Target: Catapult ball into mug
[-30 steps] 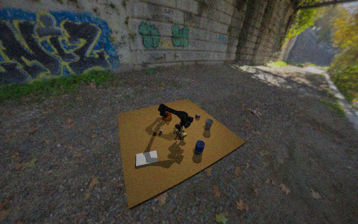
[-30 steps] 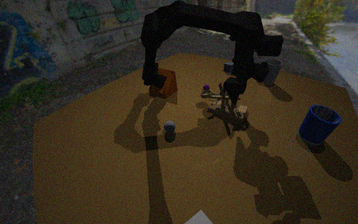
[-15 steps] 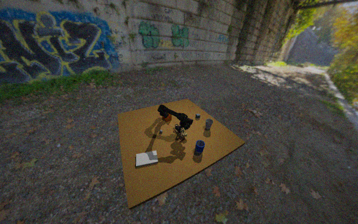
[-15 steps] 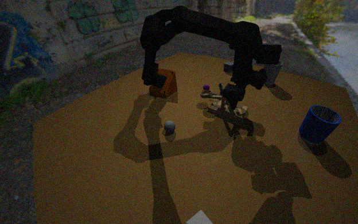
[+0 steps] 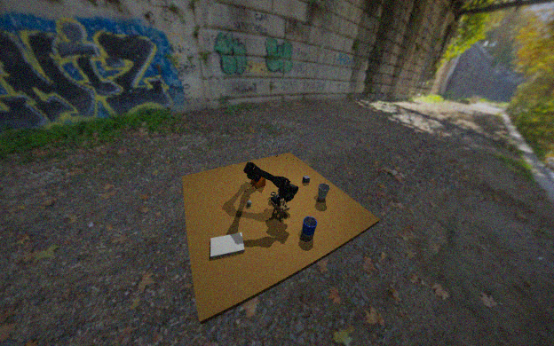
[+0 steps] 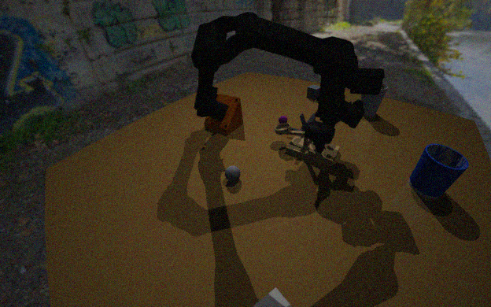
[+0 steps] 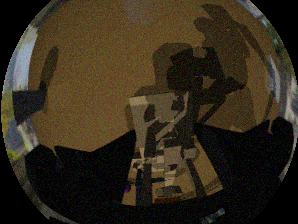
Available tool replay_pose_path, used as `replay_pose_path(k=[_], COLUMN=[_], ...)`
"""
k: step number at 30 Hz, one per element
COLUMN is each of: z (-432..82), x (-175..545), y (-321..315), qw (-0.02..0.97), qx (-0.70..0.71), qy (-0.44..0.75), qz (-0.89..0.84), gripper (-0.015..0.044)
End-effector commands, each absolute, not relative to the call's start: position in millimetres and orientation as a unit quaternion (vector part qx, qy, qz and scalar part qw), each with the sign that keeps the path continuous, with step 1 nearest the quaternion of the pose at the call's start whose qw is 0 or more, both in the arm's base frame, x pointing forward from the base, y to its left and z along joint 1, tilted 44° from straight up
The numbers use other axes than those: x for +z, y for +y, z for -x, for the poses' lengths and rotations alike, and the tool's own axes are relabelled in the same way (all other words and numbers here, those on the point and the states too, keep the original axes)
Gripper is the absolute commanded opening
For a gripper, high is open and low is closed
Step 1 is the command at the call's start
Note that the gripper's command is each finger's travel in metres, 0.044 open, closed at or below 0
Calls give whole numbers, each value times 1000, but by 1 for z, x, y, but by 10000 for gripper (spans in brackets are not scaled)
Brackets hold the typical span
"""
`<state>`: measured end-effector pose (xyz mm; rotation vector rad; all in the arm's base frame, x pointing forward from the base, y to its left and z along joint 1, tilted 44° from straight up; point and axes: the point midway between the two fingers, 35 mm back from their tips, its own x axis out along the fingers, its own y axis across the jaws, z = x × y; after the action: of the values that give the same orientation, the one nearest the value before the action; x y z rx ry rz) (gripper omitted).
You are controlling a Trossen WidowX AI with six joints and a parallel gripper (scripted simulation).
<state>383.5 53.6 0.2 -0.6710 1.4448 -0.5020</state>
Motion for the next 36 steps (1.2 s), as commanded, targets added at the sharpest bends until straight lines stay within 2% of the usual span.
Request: replay_pose_path(k=[1, 5, 11, 15, 36], z=[-384, -384, -384, -381, -383], x=[0, 0, 0, 28, 18], y=[54, 54, 54, 81, 71], qw=[671, 671, 671, 671, 670], qx=[-223, -223, -223, -222, -222], qy=[641, 641, 641, 641, 642], qz=[298, 298, 298, 298, 299], gripper=[256, 151, 111, 6, 0])
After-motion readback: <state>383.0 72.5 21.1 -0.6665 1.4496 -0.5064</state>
